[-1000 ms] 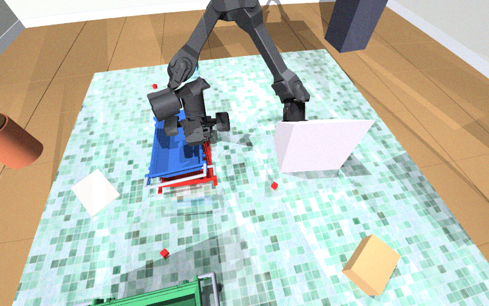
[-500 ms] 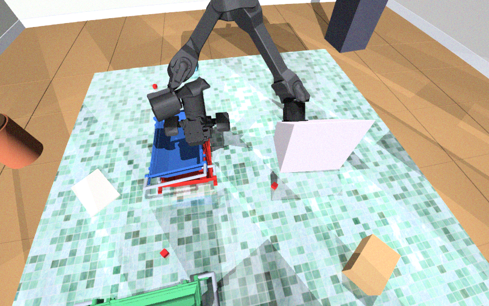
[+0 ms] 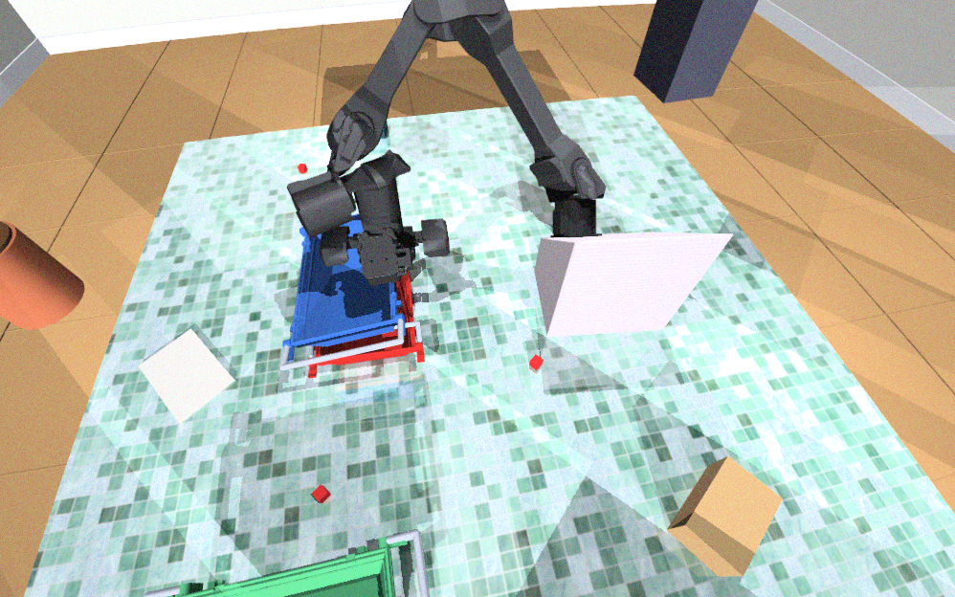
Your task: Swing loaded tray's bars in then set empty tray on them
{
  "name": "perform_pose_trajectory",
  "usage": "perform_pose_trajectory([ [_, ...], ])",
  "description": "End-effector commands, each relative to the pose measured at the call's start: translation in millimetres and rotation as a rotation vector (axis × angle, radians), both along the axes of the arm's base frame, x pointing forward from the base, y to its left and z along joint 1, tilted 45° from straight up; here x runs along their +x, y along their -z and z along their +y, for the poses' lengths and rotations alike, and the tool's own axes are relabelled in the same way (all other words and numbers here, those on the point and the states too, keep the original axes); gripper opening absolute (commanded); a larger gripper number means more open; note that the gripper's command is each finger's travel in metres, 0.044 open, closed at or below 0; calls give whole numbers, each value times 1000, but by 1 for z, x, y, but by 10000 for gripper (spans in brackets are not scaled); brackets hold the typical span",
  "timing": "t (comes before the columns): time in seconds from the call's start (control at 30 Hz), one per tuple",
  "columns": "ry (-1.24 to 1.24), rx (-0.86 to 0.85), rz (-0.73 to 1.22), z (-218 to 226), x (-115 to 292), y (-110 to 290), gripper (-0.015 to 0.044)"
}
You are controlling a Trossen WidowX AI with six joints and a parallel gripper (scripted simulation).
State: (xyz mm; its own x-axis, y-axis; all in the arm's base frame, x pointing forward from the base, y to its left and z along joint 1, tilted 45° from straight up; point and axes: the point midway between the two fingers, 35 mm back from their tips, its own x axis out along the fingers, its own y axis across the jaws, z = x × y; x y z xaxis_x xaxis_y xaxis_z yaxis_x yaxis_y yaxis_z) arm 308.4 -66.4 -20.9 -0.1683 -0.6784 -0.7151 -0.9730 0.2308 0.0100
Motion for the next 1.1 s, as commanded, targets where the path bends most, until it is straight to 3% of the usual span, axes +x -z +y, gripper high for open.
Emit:
perform_pose_trajectory([
  [0.0, 10, 7, 31, -4, -8, 3, 0],
  [1.07, 10, 6, 31, -8, -13, 8, 0],
])
